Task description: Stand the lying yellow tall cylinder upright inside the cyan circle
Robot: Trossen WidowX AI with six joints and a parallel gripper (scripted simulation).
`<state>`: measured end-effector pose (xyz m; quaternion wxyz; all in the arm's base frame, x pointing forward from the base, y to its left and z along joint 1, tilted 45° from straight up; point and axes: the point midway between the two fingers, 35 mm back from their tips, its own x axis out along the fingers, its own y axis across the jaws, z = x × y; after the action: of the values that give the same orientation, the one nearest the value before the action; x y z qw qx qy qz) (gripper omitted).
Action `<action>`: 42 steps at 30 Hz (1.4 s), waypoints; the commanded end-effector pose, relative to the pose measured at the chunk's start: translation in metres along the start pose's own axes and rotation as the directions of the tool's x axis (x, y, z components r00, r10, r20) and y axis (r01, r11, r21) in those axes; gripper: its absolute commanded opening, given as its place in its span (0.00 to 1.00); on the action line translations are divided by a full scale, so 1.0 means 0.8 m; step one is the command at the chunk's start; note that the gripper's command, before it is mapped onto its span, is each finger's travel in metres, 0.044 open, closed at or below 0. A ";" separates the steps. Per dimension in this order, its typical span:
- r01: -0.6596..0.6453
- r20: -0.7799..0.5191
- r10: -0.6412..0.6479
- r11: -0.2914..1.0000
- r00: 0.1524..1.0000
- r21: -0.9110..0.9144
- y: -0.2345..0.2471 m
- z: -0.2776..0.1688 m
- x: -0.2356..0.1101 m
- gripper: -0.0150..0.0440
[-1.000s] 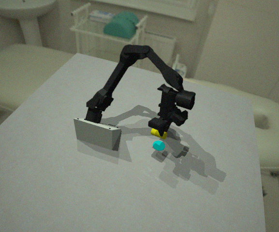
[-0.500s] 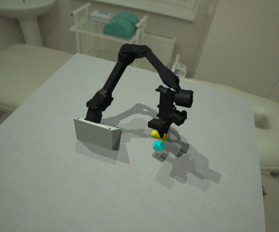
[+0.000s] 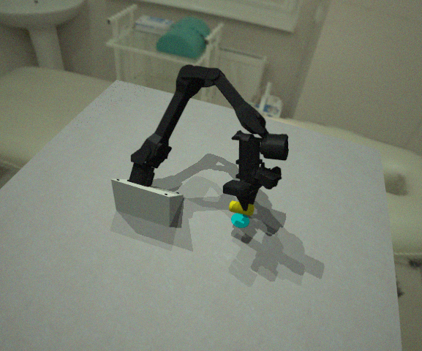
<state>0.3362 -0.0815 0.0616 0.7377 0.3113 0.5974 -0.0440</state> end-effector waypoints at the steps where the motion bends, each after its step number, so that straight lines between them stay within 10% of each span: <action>1: 0.016 0.028 -0.016 1.000 0.999 0.004 -0.001 0.000 0.002 0.43; 42: 0.072 0.282 -0.080 0.997 0.956 0.037 0.001 0.002 0.007 0.43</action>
<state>0.3406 -0.0797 0.0571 0.8041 0.2891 0.5064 -0.1156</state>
